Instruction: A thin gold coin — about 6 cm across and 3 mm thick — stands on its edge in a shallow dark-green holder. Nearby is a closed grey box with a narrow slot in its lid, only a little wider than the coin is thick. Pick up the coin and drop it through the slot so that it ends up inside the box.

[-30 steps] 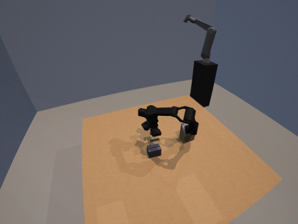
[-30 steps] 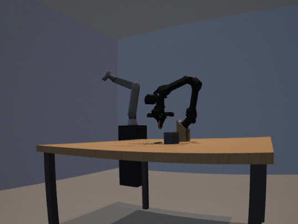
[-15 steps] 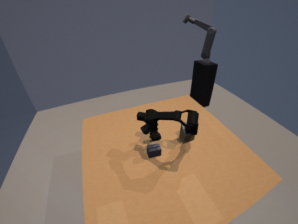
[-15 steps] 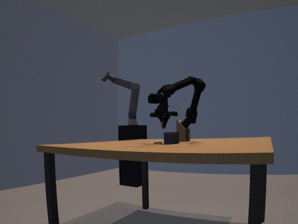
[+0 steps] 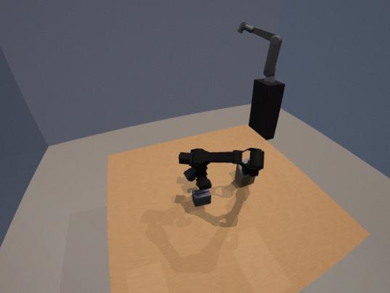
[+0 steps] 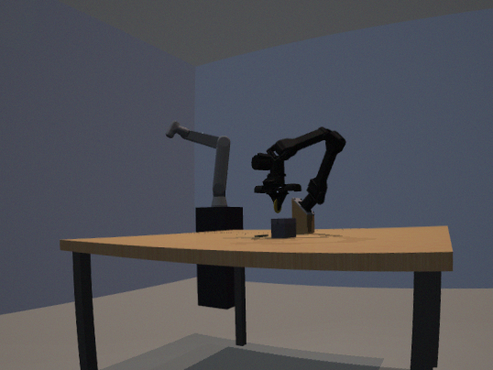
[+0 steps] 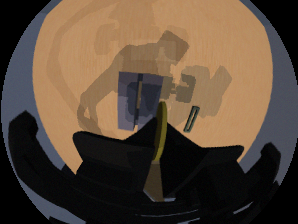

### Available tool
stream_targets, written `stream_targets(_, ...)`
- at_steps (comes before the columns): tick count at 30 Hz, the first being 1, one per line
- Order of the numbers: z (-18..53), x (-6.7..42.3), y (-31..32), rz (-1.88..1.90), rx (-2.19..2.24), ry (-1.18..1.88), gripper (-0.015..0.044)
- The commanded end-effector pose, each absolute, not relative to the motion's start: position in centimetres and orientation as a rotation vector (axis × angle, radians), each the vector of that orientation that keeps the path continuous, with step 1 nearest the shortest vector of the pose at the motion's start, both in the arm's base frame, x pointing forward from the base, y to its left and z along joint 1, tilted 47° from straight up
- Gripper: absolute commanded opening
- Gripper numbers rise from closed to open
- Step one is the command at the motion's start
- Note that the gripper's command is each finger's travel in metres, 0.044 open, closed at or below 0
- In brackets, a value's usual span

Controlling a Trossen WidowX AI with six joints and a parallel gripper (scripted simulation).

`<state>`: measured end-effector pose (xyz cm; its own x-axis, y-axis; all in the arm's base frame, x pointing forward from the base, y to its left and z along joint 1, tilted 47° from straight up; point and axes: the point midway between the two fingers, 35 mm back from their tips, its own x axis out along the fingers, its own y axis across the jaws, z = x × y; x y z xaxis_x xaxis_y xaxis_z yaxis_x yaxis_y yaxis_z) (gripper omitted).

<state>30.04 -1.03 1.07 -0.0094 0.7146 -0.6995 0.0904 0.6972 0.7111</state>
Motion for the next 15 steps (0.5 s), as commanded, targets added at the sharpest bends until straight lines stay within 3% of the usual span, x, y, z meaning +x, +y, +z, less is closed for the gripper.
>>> stream_targets(1,1.8,30.3,-0.3,0.563,0.694,1.521,0.0)
stream_targets(15,2.7,30.6,0.7,0.571,0.692,1.521,0.0)
